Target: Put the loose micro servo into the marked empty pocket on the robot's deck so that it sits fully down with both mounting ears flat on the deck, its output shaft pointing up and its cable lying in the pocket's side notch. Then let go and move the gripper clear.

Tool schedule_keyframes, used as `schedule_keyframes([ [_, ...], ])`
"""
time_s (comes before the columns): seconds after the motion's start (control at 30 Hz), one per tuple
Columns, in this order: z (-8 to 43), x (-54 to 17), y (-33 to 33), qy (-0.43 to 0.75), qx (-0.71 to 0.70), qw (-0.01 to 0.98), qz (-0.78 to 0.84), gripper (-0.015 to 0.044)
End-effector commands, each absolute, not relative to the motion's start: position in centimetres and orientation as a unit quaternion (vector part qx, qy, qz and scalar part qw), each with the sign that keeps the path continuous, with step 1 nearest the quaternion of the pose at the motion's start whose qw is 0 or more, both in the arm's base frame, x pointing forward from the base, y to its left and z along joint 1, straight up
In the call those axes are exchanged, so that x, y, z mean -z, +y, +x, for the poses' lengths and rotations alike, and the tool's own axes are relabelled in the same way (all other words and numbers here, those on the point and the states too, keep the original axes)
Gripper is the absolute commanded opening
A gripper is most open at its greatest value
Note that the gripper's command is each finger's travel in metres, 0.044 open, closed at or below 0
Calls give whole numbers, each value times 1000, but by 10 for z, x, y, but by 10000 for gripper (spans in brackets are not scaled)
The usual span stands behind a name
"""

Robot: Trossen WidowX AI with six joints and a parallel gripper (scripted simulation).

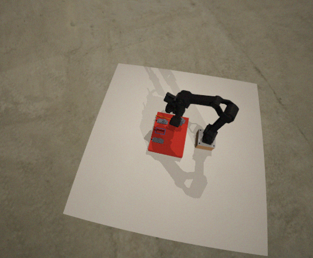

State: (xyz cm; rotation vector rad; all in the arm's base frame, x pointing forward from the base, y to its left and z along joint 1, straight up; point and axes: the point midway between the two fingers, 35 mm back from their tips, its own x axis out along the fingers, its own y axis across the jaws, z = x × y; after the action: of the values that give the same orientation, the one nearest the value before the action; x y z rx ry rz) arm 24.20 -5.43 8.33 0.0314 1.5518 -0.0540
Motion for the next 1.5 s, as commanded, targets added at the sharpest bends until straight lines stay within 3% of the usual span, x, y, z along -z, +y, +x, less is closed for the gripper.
schedule_keyframes([
  [0.0, 249, -85, -54, 698, 25, 716, 16, 0],
  [0.73, 238, -84, 29, 698, 22, 715, 19, 0],
  [1.47, 255, -85, 34, 696, -46, 714, -51, 0],
])
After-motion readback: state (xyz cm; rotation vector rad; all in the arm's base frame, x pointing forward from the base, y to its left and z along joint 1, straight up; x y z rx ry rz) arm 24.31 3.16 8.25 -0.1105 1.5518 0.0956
